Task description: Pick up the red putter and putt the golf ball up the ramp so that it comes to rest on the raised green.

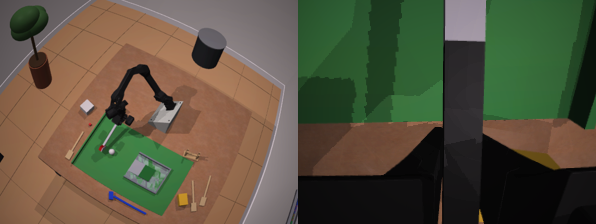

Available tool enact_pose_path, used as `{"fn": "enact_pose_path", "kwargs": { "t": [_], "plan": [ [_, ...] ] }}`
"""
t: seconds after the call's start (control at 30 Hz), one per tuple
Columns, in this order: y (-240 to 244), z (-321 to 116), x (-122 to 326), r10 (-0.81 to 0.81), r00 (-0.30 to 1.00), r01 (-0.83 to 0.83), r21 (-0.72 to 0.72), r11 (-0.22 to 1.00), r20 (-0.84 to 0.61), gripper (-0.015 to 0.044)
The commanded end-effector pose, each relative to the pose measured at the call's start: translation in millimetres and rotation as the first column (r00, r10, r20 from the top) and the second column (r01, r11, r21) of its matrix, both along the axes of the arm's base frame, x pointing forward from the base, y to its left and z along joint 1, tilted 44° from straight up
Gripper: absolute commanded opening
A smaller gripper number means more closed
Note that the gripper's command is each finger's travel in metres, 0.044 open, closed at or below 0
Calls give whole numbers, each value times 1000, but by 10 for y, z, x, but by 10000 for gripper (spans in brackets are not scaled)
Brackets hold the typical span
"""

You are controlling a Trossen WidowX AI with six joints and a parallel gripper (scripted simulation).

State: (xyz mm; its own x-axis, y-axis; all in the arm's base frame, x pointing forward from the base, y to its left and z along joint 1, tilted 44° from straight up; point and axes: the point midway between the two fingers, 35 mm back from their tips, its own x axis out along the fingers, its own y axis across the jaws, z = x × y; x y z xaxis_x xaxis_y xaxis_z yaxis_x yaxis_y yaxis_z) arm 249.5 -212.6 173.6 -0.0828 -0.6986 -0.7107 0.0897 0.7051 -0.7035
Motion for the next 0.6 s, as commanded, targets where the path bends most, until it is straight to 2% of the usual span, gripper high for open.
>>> {"fn": "enact_pose_path", "kwargs": {
  "t": [0.0, 0.37, 0.57],
  "plan": [
    [-100, 101, 7, 4, 1000, -4, -1, 1000, 8, 0],
    [-161, 136, -12, -2, 1000, 2, -2, 1000, 7, 0],
    [358, -405, 141, 2, 1000, -2, 16, 1000, 9, 0]
  ]
}}
